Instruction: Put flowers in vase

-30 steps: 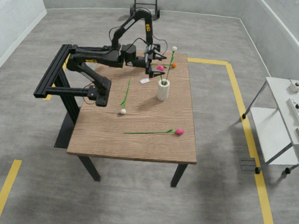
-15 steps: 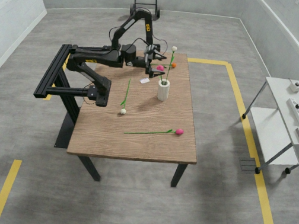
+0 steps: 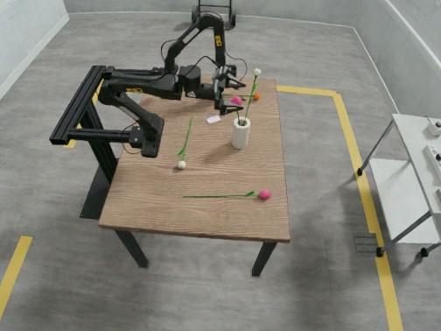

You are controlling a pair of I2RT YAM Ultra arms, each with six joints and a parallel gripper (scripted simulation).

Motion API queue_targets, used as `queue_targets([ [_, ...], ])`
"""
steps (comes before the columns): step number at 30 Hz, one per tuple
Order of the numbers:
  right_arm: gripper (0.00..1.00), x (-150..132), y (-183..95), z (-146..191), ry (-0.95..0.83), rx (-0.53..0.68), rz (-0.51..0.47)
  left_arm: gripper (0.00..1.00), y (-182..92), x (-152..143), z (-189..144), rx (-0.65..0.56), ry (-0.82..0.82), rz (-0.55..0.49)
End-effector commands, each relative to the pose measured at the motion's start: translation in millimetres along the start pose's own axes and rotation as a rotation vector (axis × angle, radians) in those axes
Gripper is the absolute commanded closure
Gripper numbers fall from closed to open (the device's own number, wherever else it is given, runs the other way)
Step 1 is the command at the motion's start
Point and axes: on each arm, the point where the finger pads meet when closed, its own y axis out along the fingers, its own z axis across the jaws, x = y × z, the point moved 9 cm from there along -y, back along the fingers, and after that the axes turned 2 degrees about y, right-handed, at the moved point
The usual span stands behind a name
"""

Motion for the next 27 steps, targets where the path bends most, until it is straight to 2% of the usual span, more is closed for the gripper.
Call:
queue_targets([
  [1, 0.00, -2, 4, -1, 0.002, 0.001, 0.004, 1.00, -2, -3, -1, -0.005, 0.007, -0.011],
  [15, 0.00, -2, 4, -1, 0.002, 0.001, 0.004, 1.00, -14, -2, -5, -0.004, 0.012, -0.011],
  [27, 0.00, -2, 4, -1, 0.002, 0.001, 0.004, 1.00, -35, -2, -3, 0.002, 0.008, -0.008],
])
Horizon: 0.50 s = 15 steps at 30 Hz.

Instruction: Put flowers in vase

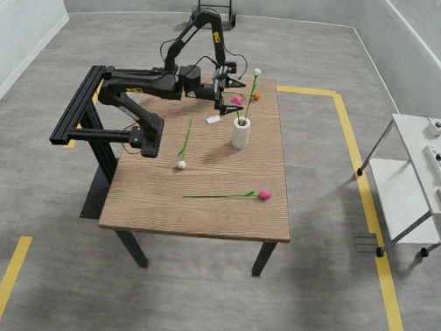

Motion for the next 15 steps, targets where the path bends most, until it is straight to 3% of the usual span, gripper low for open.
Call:
queue_targets([
  [1, 0.00, -1.8, 3.7, -0.5, 0.002, 0.001, 0.004, 1.00, -13.7, 0.4, -4.7, 0.003, 0.010, -0.007],
  [15, 0.00, -1.8, 3.7, -0.5, 0.002, 0.001, 0.004, 1.00, -21.6, 0.8, -5.4, 0.006, 0.011, -0.020],
])
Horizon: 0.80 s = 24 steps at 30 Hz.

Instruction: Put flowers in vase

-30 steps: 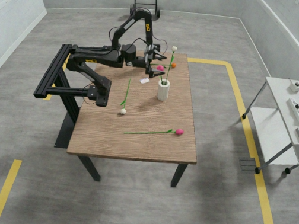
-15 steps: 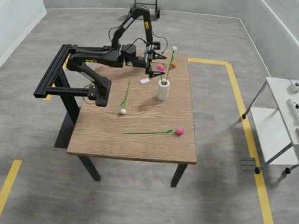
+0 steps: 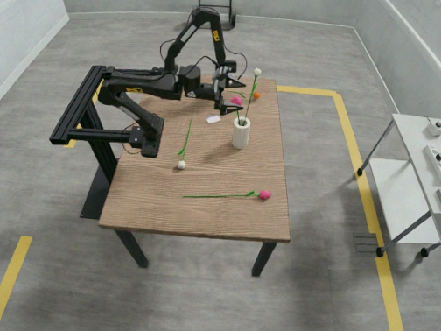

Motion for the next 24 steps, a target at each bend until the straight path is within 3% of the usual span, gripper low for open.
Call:
queue_targets([
  [1, 0.00, -2, 4, -1, 0.002, 0.001, 0.004, 1.00, -11, 2, -4, 0.008, 0.010, -0.028],
  [24, 0.00, -2, 4, -1, 0.002, 0.001, 0.004, 1.00, -1, 2, -6, 0.006, 0.022, -0.020],
])
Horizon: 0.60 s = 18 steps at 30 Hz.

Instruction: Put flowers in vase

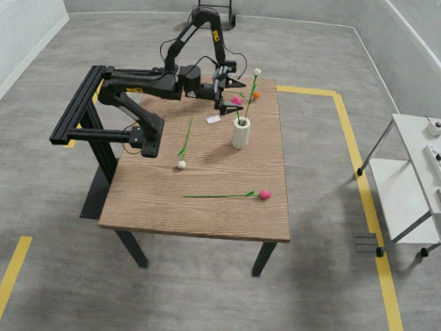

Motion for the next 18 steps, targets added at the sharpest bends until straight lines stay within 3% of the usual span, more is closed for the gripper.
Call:
queue_targets([
  [1, 0.00, -2, 4, -1, 0.002, 0.001, 0.004, 1.00, -1, 3, -6, 0.006, 0.023, -0.021],
  [18, 0.00, -2, 4, -1, 0.002, 0.001, 0.004, 1.00, -22, 4, -3, 0.008, 0.009, -0.023],
])
